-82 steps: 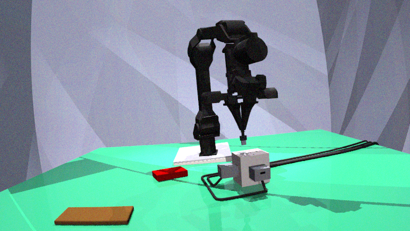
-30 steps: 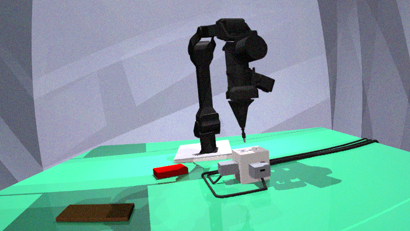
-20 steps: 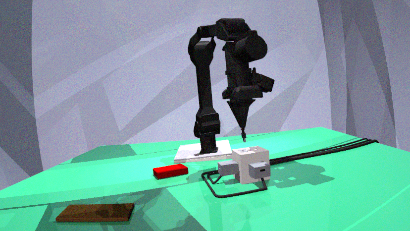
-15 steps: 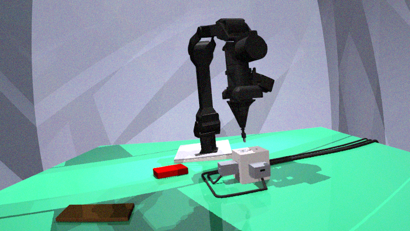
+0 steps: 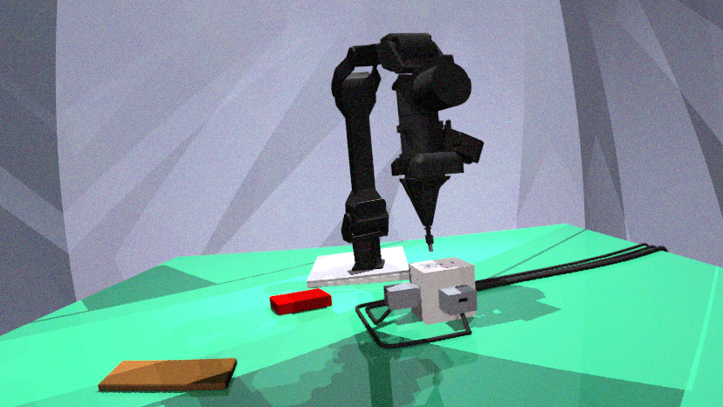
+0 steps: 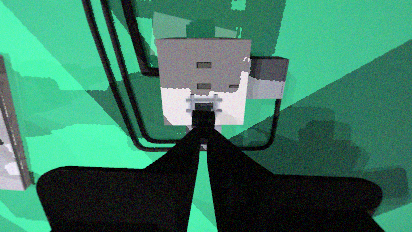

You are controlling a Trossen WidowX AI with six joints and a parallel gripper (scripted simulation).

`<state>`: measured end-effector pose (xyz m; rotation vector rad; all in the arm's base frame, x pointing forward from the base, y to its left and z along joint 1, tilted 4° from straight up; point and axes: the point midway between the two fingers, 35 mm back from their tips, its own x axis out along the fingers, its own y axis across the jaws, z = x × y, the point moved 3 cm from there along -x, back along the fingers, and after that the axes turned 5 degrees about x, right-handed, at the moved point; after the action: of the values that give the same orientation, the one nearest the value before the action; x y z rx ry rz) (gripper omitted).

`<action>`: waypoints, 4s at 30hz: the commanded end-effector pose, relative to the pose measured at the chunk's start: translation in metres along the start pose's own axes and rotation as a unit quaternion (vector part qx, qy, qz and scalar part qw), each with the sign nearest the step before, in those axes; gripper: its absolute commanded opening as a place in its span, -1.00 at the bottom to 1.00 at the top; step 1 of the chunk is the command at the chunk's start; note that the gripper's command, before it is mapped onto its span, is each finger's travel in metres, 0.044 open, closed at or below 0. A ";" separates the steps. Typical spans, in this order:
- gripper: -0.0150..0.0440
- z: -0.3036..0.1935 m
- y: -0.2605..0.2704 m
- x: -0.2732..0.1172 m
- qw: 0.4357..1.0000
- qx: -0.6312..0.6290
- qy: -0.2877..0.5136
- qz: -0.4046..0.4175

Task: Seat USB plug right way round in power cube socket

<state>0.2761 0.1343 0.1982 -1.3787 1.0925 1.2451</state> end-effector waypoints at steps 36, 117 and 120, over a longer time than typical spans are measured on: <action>-0.49 -0.002 -0.001 0.005 1.000 -0.015 0.002 -0.001; -0.49 -0.004 -0.002 0.014 0.999 -0.040 0.004 -0.002; -0.49 -0.004 -0.002 0.015 0.999 -0.040 0.004 -0.002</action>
<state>0.2794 0.1303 0.1845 -1.4408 1.0557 1.2940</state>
